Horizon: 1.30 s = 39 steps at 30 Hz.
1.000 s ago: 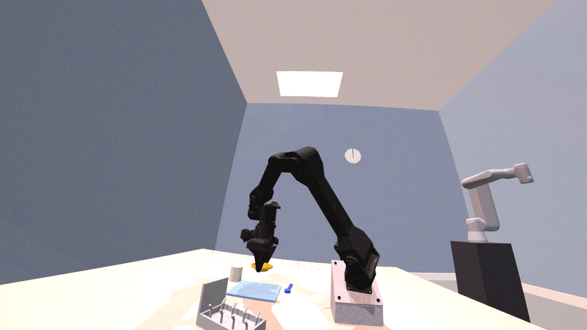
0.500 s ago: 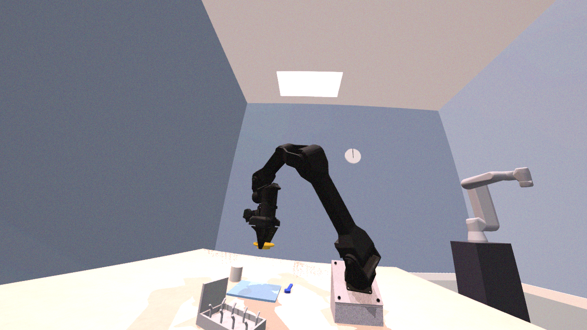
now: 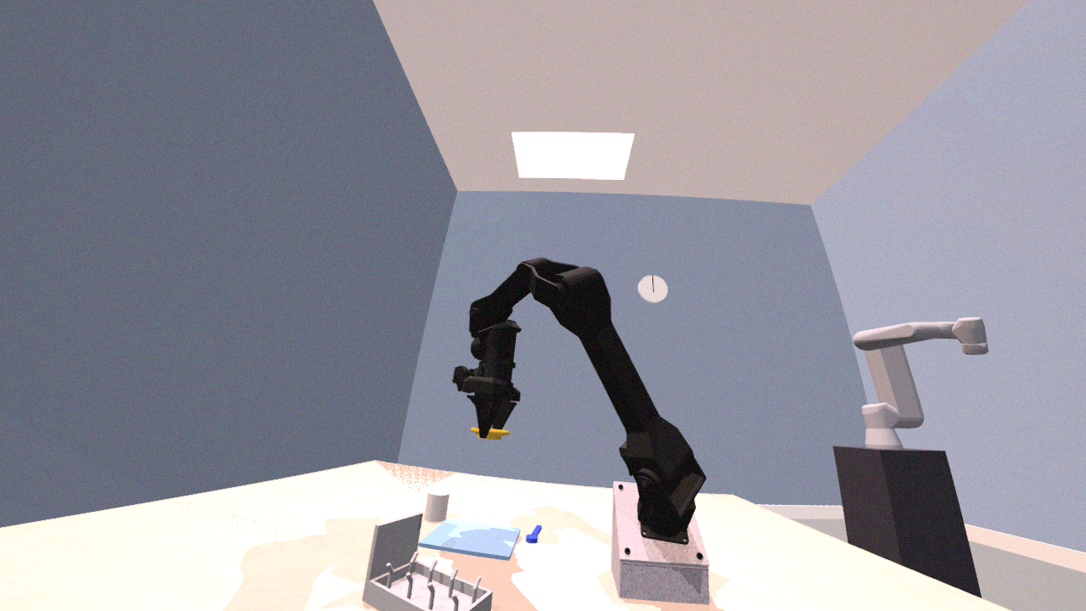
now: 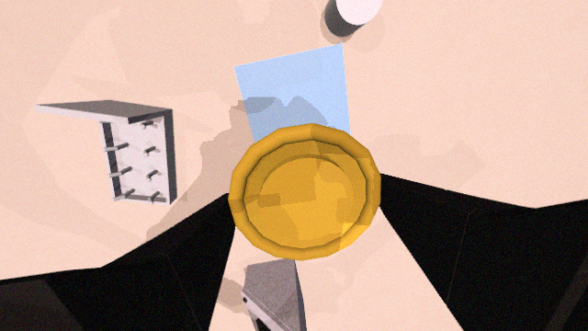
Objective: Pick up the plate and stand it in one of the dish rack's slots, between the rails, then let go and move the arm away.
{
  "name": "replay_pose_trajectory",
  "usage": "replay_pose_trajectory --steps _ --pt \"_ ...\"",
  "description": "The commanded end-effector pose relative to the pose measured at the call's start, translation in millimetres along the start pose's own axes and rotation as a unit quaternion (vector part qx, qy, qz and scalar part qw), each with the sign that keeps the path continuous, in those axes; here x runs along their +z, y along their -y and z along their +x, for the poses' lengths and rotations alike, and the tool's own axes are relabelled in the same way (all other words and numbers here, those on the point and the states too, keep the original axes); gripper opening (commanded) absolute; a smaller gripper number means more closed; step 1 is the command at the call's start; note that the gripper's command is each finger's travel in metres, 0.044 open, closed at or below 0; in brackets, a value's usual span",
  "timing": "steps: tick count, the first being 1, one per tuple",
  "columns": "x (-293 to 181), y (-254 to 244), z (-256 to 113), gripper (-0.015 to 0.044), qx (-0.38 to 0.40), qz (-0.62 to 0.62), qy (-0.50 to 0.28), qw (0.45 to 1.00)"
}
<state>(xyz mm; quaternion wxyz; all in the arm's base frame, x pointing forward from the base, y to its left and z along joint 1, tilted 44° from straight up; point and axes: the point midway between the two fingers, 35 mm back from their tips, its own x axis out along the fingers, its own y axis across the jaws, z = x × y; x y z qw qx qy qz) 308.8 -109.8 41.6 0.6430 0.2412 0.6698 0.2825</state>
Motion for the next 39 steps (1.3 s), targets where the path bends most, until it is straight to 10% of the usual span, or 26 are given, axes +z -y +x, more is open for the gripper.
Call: replay_pose_trajectory --steps 1,39 --pt "-2 -17 -7 0.0 -0.007 0.055 0.002 0.998" --pt "-69 -177 -10 0.0 -0.008 0.645 0.048 0.763"
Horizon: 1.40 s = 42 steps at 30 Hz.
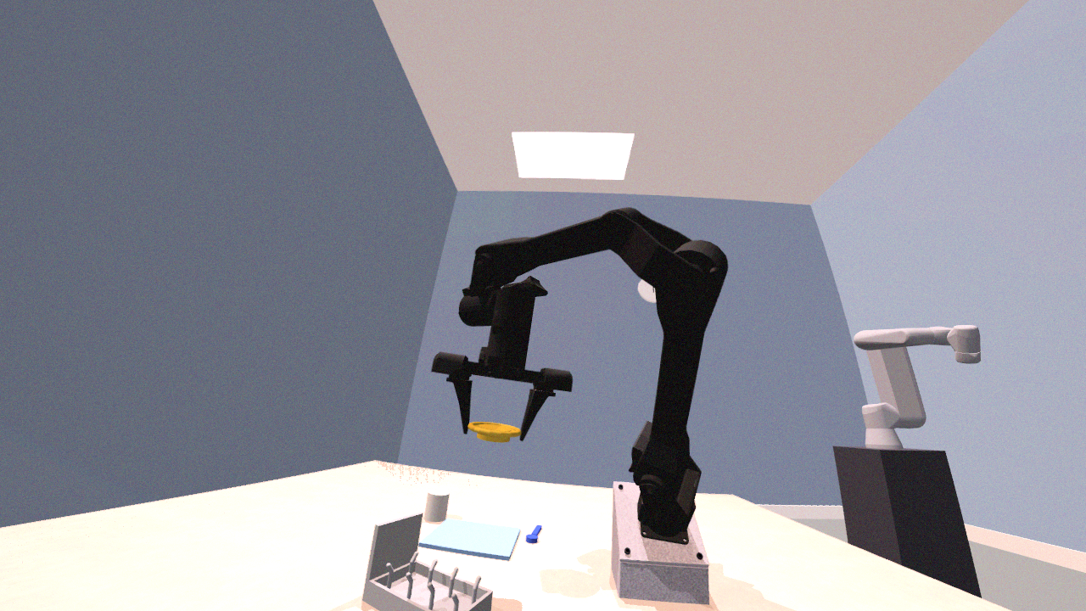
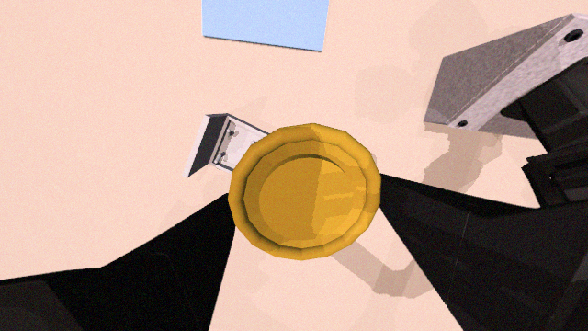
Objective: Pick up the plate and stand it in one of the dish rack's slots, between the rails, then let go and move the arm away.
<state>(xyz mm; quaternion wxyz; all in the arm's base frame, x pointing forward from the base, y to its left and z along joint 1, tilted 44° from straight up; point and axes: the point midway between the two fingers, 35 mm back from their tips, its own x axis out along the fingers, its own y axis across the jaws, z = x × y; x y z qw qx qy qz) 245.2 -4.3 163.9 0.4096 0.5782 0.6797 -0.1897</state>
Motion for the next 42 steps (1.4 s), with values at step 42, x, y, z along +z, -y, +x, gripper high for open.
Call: replay_pose_trajectory --steps 42 --pt "-39 51 55 0.0 -0.068 0.149 0.176 0.971"
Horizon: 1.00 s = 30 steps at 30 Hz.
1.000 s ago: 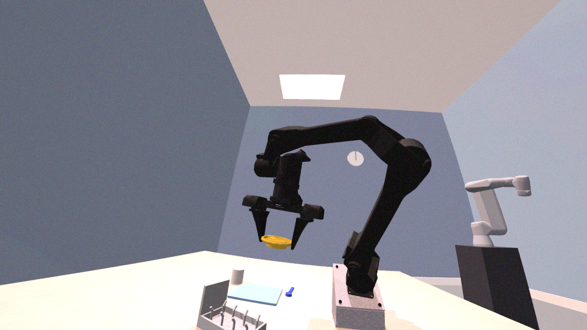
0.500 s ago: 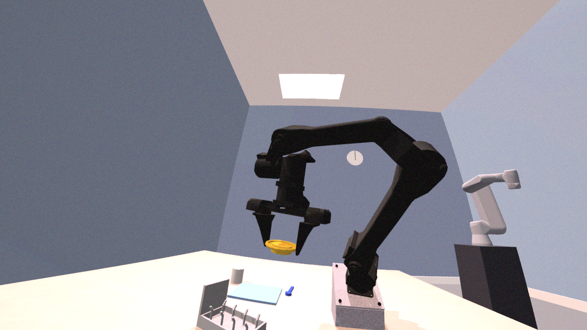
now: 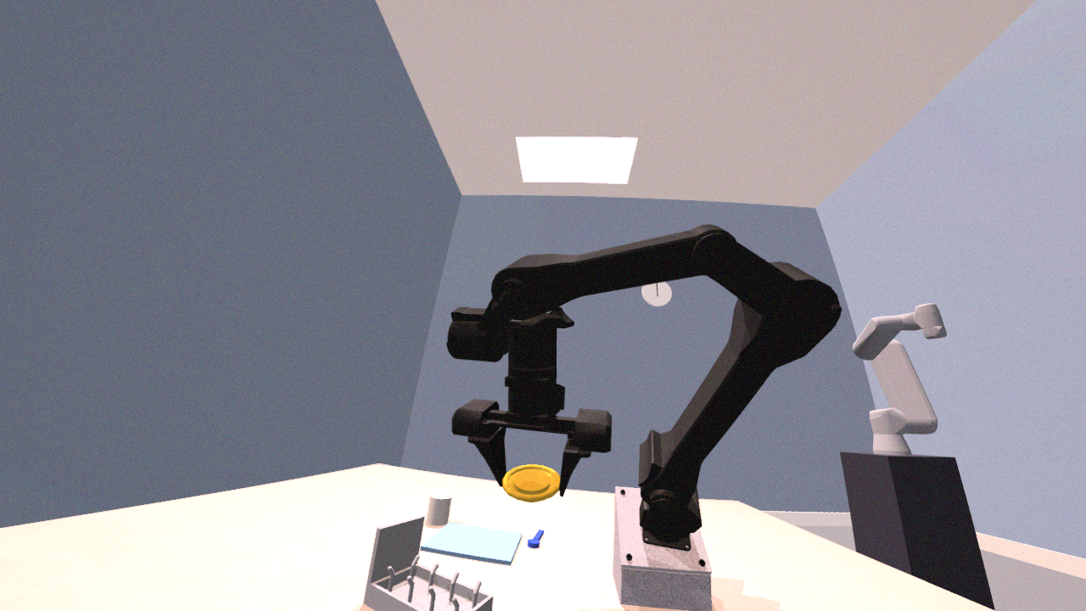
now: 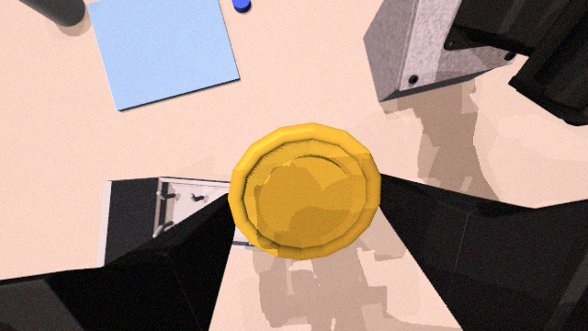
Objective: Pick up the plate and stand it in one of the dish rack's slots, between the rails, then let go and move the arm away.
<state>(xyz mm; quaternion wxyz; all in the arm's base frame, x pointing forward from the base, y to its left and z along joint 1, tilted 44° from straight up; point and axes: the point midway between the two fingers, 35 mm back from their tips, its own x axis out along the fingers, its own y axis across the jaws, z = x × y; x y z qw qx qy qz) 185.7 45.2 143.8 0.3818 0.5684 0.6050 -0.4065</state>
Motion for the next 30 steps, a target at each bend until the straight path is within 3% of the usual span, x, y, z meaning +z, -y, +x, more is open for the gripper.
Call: replay_pose_trajectory --steps 1,30 --pt "5 1 12 0.0 -0.001 -0.029 0.049 0.998" --pt "13 -13 55 0.0 0.078 -0.199 0.291 0.932"
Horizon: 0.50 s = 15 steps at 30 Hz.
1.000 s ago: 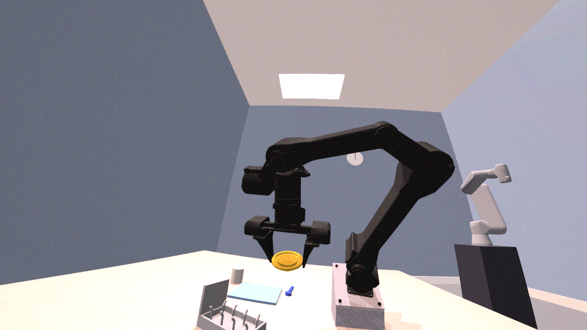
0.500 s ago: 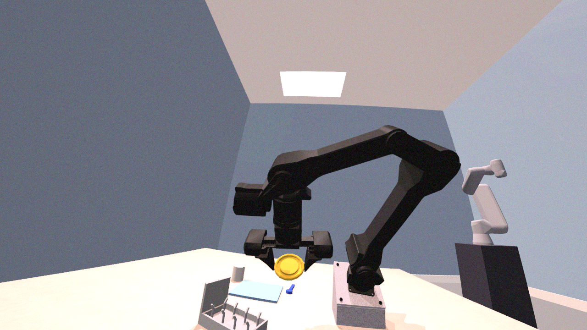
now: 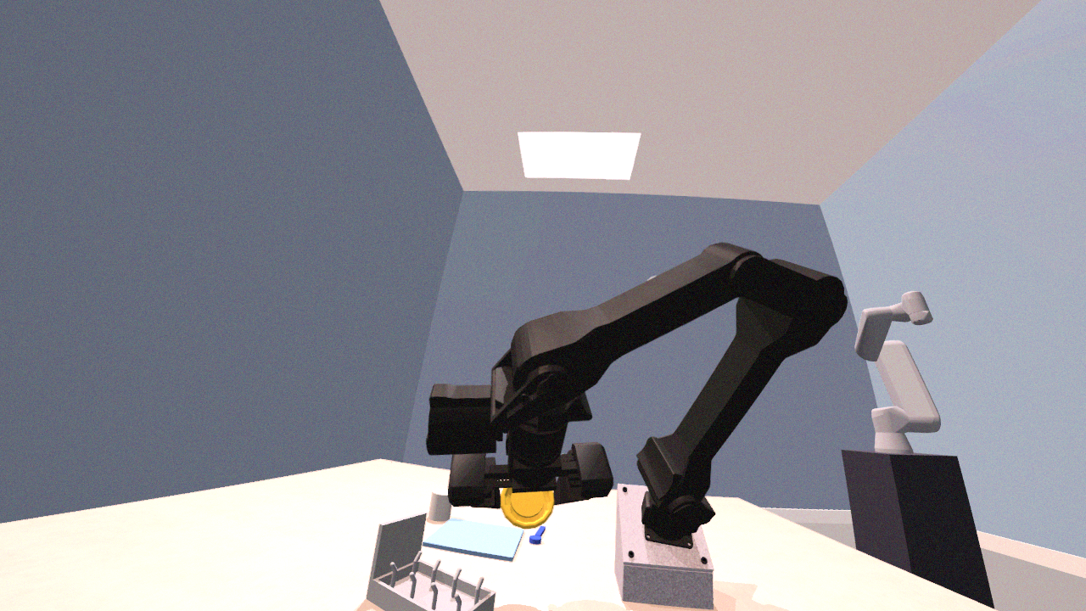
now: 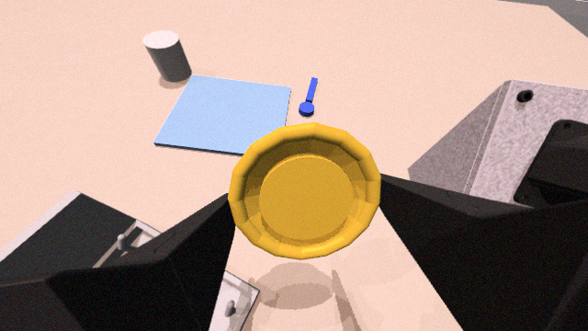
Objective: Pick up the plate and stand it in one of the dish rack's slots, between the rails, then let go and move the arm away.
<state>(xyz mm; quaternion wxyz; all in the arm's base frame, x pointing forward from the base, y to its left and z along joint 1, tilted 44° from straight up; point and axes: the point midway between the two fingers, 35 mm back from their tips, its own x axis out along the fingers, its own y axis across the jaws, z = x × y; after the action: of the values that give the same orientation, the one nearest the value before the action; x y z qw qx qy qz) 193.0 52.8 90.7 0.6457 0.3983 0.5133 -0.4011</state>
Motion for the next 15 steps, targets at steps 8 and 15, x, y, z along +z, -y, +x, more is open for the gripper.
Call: replay_pose_trajectory --steps 8,15 --pt "-5 -9 8 0.0 0.063 -0.05 0.096 0.992" --pt "-11 -14 8 0.0 0.109 -0.075 0.145 0.981"
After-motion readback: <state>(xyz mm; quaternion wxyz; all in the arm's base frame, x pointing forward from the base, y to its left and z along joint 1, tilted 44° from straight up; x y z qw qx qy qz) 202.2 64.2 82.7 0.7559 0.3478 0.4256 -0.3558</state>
